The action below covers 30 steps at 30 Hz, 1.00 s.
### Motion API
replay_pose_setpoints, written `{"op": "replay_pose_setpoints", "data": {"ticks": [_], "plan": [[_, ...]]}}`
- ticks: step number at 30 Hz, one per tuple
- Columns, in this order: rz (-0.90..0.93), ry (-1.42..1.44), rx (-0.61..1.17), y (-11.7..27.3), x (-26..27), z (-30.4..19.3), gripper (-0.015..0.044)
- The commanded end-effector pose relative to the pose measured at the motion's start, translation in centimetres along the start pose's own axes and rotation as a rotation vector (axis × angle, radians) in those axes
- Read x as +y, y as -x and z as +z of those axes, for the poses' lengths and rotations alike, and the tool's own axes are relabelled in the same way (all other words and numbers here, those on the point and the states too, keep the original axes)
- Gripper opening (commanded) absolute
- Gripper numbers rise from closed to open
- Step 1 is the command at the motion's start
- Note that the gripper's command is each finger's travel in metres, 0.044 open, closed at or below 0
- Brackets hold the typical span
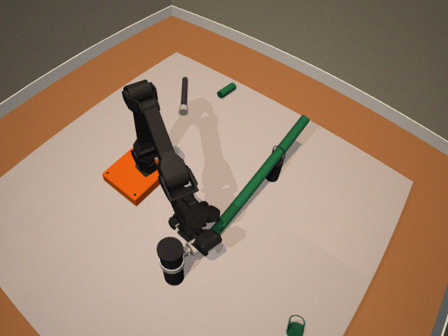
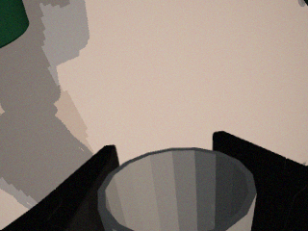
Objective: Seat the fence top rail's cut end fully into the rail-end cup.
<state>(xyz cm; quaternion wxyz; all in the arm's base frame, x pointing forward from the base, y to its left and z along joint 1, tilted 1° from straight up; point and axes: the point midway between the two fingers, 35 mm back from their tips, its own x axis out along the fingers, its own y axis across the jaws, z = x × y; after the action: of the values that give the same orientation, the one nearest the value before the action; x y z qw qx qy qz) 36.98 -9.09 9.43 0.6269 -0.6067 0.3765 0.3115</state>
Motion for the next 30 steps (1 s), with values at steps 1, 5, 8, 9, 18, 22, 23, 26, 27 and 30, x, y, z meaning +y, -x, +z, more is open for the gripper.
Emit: {"op": "replay_pose_setpoints", "data": {"ticks": [1, 5, 8, 9, 18, 22, 23, 26, 27, 30], "plan": [[0.005, 0.021, -0.011, 0.1, 0.3, 0.0, 0.0000], [0.005, 0.062, -0.035, 0.3, 0.7, 0.0, 0.0000], [0.005, 0.065, -0.037, 0.3, 0.7, 0.0, 0.0000], [0.005, 0.068, -0.038, 0.4, 0.7, 0.0, 0.0000], [0.005, 0.122, -0.069, 0.6, 1.2, -0.1, 0.0000], [0.006, 0.159, -0.090, 0.8, 1.6, -0.1, 0.0000], [0.006, 0.169, -0.096, 0.9, 1.7, -0.1, 0.0000], [0.006, 0.174, -0.099, 0.9, 1.7, -0.2, 0.0000], [0.006, 0.178, -0.101, 0.9, 1.7, -0.2, 0.0000], [0.006, 0.193, -0.110, 1.0, 1.9, -0.2, 0.0000]]}}
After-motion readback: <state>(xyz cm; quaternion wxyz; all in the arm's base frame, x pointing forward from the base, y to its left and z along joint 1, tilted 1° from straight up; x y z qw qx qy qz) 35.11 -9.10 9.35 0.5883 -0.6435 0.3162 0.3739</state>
